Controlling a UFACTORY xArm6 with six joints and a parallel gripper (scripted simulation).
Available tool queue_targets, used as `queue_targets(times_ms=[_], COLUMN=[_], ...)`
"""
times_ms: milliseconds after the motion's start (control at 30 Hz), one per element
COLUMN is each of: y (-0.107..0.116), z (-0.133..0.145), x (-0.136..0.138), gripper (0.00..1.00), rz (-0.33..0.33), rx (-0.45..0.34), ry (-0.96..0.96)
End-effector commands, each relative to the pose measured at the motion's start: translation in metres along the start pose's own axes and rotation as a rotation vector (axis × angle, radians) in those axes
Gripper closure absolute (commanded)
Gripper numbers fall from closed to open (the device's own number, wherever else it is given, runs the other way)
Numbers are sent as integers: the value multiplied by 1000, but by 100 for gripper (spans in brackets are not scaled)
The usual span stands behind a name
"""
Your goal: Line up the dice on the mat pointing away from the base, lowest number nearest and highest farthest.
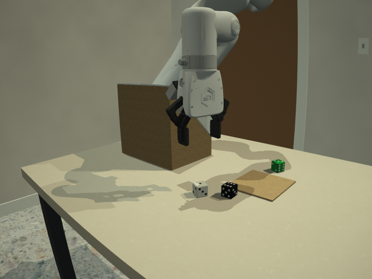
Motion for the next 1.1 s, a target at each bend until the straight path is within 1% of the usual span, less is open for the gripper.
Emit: queue_targets(times_ms=[0,33,100,133,167,300,533,567,600,700,733,1067], y=[-3,-4,-4,-6,-8,-10,-17,-17,-19,-19,-22,-31], z=[1,1,1,1,1,1,1,1,1,1,1,1], x=[0,0,0,0,0,0,0,0,0,0,0,0], gripper=[0,0,0,0,0,0,0,0,0,0,0,0], rz=[2,2,2,2,2,1,0,0,-1,-1,-1,-4], rx=[-13,-13,-13,-13,-13,-13,-13,-13,-13,-13,-13,-13], ry=[169,205,205,241,317,394,628,632,689,710,785,1083])
Point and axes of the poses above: the point where the finger pads meet when closed, its own y axis back along the fingers, its own x axis across the jaws, z = x × y, the point moved 8 cm from there along y, back along the fingers, and after that the axes turned 8 degrees about -y, right-handed, at the moved point
